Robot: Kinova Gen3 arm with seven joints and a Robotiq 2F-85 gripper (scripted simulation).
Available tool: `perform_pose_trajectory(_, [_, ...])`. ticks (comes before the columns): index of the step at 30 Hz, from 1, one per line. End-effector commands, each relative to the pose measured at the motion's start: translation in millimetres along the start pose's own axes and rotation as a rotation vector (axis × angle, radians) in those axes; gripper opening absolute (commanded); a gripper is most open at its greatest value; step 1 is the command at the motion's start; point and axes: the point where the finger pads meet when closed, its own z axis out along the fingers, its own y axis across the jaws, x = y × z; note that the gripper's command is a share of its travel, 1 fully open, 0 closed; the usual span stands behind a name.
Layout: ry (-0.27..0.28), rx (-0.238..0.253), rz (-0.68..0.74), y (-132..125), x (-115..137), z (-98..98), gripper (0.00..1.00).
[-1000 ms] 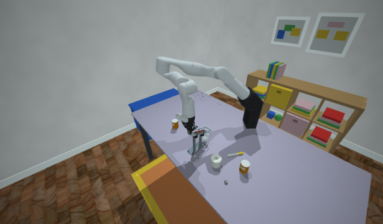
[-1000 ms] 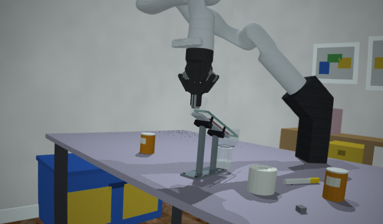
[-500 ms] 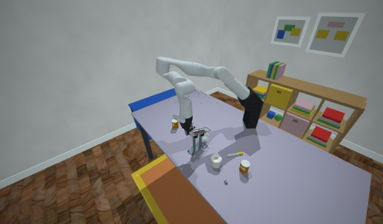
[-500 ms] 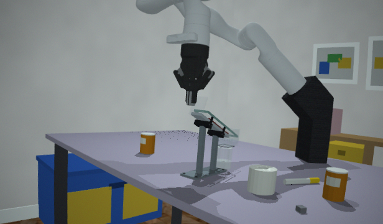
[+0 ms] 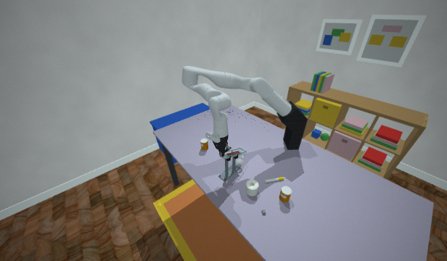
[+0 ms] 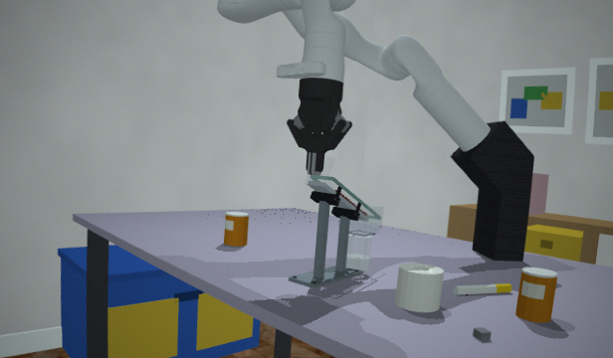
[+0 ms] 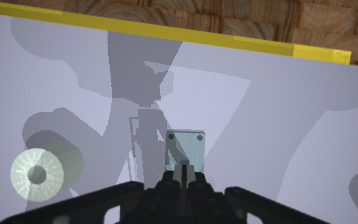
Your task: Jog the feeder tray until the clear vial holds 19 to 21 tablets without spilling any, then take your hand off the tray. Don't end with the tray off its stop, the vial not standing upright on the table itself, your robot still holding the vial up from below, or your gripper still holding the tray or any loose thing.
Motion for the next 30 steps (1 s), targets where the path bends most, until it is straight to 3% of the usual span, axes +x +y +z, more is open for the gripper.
perform_pose_trajectory(1, [-0.008,-0.003,-0.007,1.6,-9.8,4.0,0.00])
perform_pose_trajectory(7, [-0.008,-0.003,-0.007,1.6,-9.2,3.7,0.00])
perform_pose_trajectory(19, [-0.008,-0.003,-0.007,1.3,23.1,-10.3,0.00])
perform_pose_trajectory(30, [-0.008,-0.003,-0.007,1.3,23.7,-10.6,0.00])
